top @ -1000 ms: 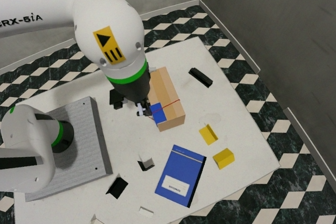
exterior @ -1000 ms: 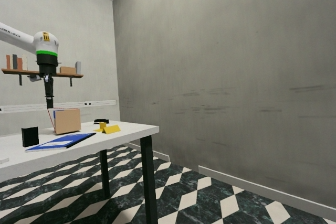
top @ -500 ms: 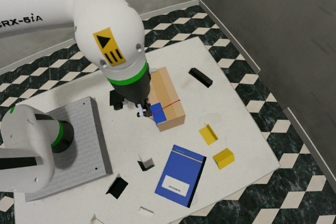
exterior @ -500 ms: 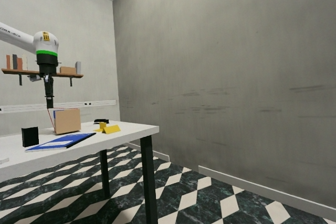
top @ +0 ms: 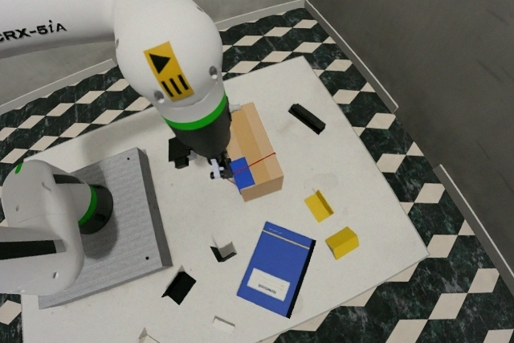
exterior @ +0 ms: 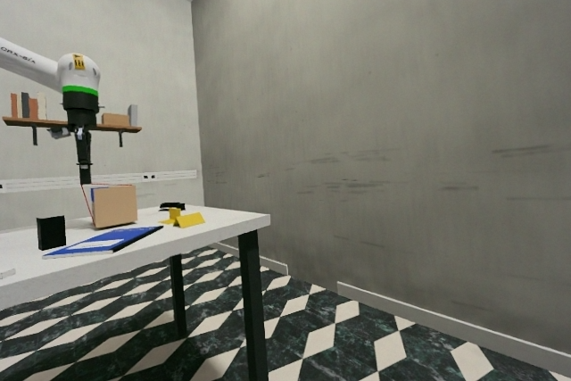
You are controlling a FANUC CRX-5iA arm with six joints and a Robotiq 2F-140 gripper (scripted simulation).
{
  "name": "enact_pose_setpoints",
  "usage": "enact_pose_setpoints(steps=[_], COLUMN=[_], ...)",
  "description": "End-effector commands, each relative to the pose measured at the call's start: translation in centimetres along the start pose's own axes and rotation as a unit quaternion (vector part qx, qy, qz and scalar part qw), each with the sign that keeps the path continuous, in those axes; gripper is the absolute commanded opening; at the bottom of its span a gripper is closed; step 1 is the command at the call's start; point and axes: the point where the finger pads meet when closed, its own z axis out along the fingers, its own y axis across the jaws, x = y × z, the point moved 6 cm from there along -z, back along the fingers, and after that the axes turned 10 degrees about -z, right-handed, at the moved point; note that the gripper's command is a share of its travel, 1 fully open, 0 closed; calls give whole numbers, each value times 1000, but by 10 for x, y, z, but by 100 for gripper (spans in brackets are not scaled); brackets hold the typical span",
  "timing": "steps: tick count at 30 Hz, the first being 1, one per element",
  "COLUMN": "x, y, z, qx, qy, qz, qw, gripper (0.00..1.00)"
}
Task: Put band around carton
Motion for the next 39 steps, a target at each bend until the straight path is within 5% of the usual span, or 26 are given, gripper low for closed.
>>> enact_pose_setpoints(steps=[1,39], x=[-2,-29], y=[0,0], z=[-1,-1], qx=[0,0], qy=[-1,-1], qz=[0,0], qw=[1000,1000], gripper=[10,10])
